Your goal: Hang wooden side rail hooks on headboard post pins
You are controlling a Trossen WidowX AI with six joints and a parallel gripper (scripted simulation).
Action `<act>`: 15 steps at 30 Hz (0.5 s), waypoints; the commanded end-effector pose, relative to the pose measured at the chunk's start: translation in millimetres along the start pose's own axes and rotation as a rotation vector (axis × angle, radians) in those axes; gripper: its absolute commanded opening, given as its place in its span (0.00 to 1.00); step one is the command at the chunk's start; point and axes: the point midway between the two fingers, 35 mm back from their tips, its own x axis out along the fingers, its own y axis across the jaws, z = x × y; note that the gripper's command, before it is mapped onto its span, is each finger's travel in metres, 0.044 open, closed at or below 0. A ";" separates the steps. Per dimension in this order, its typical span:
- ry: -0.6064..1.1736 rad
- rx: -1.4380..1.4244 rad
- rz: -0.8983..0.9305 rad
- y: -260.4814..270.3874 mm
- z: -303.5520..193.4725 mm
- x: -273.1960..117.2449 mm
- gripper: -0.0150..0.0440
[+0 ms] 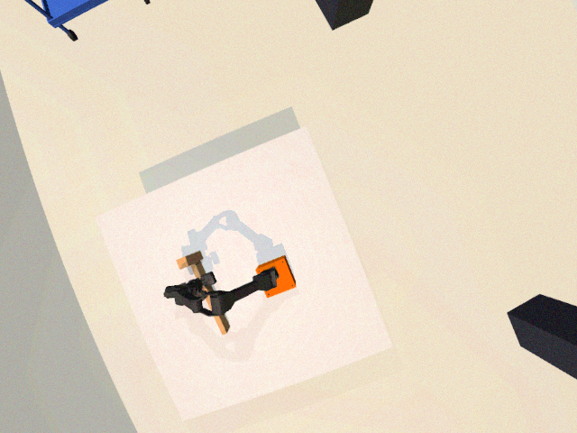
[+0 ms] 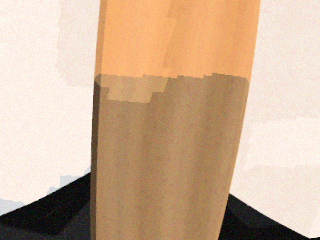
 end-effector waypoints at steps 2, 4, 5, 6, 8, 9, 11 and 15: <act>0.000 0.000 0.000 0.0 0.0 0.0 0.57; 0.000 0.000 0.000 0.0 0.0 0.0 0.65; 0.000 0.000 0.000 0.0 0.0 0.0 0.70; 0.000 0.000 0.000 0.0 0.0 0.0 0.74; 0.000 0.000 0.000 -0.1 0.0 -2.2 0.83; 0.001 0.001 -0.001 -0.3 -0.1 -6.9 0.88; 0.003 0.002 -0.003 -0.6 -0.1 -22.7 0.97; 0.006 0.004 -0.005 0.0 0.2 -40.1 1.00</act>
